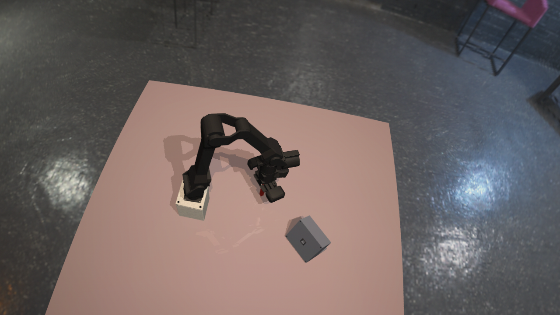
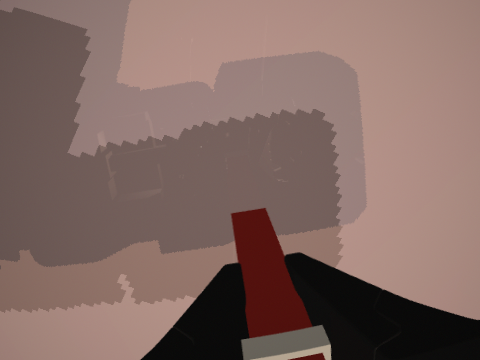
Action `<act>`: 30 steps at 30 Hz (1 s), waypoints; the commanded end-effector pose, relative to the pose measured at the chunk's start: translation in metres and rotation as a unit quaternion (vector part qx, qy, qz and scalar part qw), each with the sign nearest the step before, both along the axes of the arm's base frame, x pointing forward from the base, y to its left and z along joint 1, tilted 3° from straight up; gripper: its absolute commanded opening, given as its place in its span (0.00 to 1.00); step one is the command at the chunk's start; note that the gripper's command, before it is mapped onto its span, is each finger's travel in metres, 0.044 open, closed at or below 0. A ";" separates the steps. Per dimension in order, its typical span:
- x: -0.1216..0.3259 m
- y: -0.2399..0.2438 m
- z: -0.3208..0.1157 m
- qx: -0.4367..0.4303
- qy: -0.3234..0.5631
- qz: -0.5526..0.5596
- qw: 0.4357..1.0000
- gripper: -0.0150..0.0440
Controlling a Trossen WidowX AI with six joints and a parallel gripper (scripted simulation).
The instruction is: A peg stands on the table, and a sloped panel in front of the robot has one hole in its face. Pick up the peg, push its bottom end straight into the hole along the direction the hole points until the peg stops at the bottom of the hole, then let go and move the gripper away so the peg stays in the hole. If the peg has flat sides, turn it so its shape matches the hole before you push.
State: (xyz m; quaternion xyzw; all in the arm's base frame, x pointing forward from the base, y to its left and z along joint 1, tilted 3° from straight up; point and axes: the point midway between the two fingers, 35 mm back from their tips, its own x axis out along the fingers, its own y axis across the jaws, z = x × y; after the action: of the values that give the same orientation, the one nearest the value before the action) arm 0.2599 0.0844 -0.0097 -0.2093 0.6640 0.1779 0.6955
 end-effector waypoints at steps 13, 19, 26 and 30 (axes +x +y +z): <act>-0.001 0.004 0.074 -0.001 -0.003 0.002 1.000 0.25; 0.000 0.004 0.074 0.002 -0.001 -0.006 1.000 0.25; 0.003 0.000 0.072 0.016 0.005 -0.041 0.999 0.25; 0.005 -0.003 0.071 0.024 0.009 -0.062 0.998 0.25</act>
State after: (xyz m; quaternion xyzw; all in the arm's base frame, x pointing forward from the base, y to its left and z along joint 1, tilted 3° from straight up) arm 0.2626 0.0837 0.0621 -0.1714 0.6724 0.1610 0.7018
